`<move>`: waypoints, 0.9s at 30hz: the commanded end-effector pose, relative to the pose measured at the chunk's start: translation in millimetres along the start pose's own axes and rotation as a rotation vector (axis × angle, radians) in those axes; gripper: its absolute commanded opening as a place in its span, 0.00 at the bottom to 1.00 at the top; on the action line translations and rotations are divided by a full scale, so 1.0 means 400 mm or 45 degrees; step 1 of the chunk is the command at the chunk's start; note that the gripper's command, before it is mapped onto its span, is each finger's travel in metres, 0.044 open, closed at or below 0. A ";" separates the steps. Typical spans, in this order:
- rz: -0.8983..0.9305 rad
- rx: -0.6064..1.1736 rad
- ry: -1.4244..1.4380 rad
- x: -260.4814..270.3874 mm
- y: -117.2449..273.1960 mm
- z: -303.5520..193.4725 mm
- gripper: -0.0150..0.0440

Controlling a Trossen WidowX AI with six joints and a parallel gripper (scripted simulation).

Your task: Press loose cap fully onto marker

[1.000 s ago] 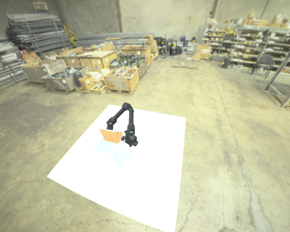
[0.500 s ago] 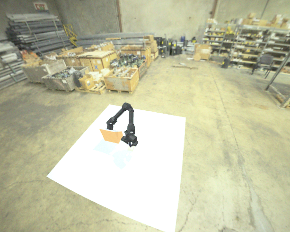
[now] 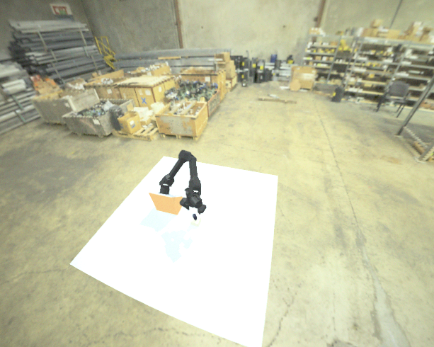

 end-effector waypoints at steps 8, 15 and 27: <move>0.018 0.001 -0.781 0.010 0.004 0.002 0.64; 0.017 0.004 -1.636 0.013 -0.009 -0.003 0.33; 0.017 0.005 -1.813 0.014 -0.011 -0.004 0.25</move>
Point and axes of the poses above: the point midway between the two fingers, 35 mm back from their tips, its own y axis back along the fingers, its own x axis across the jaws, z = x × y, the point moved 1 cm from there along y, back along the fingers, and after that the axes turned 14 degrees about y, right-handed, at the moved point
